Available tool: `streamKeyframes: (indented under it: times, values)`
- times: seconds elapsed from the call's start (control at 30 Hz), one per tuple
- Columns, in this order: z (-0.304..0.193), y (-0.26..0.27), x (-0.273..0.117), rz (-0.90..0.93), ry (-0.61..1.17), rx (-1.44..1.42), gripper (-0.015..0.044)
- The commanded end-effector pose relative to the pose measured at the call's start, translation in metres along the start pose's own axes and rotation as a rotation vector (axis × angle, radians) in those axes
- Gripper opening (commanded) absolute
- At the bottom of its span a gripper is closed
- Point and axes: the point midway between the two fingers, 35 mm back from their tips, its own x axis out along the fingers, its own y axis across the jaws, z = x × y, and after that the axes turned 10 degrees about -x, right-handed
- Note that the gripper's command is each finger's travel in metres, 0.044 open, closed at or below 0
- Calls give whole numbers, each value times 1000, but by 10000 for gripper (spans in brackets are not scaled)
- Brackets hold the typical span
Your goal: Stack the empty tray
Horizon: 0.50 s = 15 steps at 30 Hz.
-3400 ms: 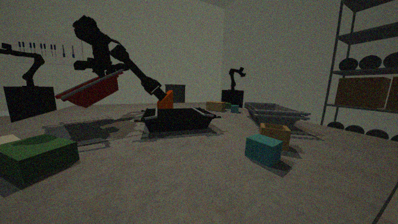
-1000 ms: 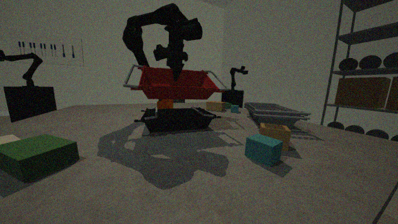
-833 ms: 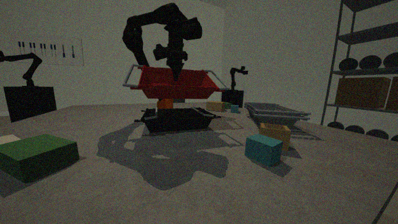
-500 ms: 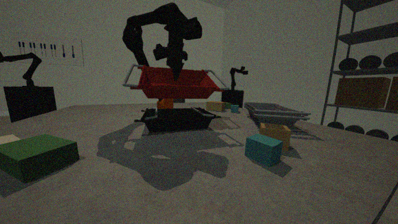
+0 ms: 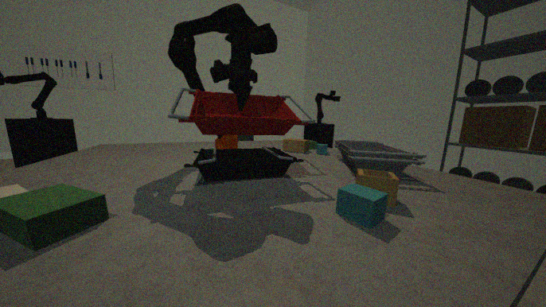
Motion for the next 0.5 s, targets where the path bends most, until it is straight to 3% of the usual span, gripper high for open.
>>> streamKeyframes:
  times: [0.0,0.47]
  values:
    - [-2,1,-4,14,1,-5,0]
    - [-2,1,-1,14,1,-5,0]
